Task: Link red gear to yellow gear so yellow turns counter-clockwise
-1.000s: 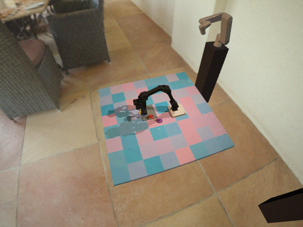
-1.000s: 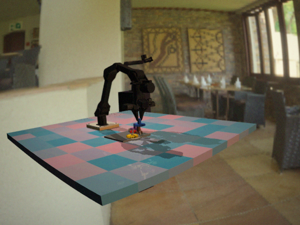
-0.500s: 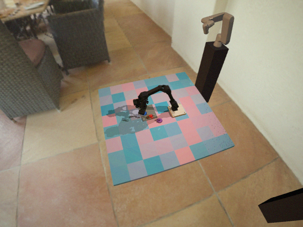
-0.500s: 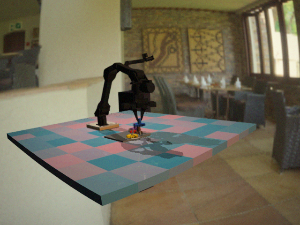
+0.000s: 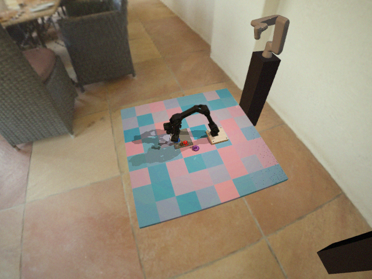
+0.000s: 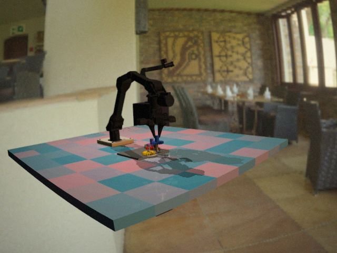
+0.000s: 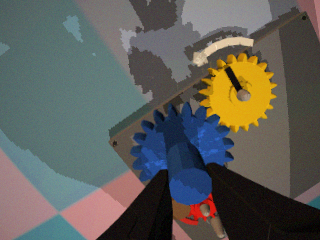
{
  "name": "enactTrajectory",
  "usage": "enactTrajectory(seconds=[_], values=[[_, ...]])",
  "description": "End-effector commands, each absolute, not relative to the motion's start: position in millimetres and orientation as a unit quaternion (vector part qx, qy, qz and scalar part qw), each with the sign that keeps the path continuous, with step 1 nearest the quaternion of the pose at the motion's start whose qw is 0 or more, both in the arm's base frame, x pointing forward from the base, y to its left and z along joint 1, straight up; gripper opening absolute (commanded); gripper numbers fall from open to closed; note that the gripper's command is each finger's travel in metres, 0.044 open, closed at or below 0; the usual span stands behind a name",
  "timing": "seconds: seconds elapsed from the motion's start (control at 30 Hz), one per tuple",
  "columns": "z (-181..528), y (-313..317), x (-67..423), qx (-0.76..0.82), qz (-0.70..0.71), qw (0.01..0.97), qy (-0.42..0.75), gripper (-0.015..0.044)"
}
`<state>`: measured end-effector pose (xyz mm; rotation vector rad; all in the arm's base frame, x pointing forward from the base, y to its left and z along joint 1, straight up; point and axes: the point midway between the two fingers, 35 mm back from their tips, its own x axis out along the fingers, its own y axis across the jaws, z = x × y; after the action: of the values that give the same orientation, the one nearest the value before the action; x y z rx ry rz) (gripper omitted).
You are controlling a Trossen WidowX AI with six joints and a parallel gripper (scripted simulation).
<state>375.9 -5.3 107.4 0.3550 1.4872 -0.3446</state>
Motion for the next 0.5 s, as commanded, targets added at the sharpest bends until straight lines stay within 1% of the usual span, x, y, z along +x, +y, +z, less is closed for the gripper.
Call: enactTrajectory(seconds=[0.0, 0.47], values=[[100, -5, 374, 0.153, -0.148, 0.707, 0.674, 0.0], [79, -5, 376, 0.205, -0.198, 0.694, 0.661, 0.0]])
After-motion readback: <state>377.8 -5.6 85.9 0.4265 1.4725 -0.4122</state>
